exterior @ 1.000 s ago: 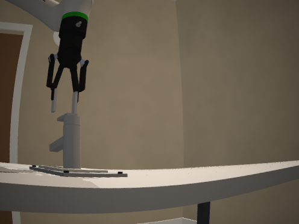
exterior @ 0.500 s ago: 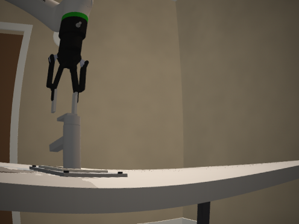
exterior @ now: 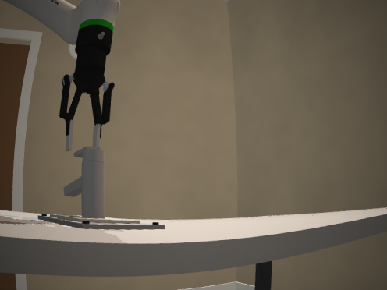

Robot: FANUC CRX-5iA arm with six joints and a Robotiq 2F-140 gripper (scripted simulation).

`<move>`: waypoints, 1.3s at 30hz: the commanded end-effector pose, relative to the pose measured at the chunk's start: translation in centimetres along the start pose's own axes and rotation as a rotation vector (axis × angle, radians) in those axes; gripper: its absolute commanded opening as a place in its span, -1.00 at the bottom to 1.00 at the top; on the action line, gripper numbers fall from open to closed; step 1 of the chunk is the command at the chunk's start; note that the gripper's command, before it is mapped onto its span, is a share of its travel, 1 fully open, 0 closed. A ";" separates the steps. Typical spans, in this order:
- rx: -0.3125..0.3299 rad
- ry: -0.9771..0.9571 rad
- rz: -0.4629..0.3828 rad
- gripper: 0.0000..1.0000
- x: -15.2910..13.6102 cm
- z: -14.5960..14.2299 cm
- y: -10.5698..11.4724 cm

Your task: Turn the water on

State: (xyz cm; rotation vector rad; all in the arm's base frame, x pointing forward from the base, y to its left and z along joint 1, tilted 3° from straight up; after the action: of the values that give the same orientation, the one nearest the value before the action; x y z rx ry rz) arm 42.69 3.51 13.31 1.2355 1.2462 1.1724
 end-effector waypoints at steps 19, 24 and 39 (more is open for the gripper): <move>0.000 0.000 0.000 -0.20 0.0 0.0 -2.6; 0.000 0.000 0.000 -0.20 0.0 0.0 -2.9; 0.000 0.000 0.000 -0.20 0.0 0.0 -3.4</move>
State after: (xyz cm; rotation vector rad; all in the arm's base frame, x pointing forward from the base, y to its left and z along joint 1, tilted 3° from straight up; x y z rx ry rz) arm 42.53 3.46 9.86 1.2355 1.2462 1.1725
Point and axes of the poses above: the point where the finger pads meet when closed, its own y axis back along the fingers, its own z axis across the jaws, x = y × z, the point moved 4 cm from there along y, back along the fingers, and after that the axes turned 13 degrees about -y, right-handed, at the moved point
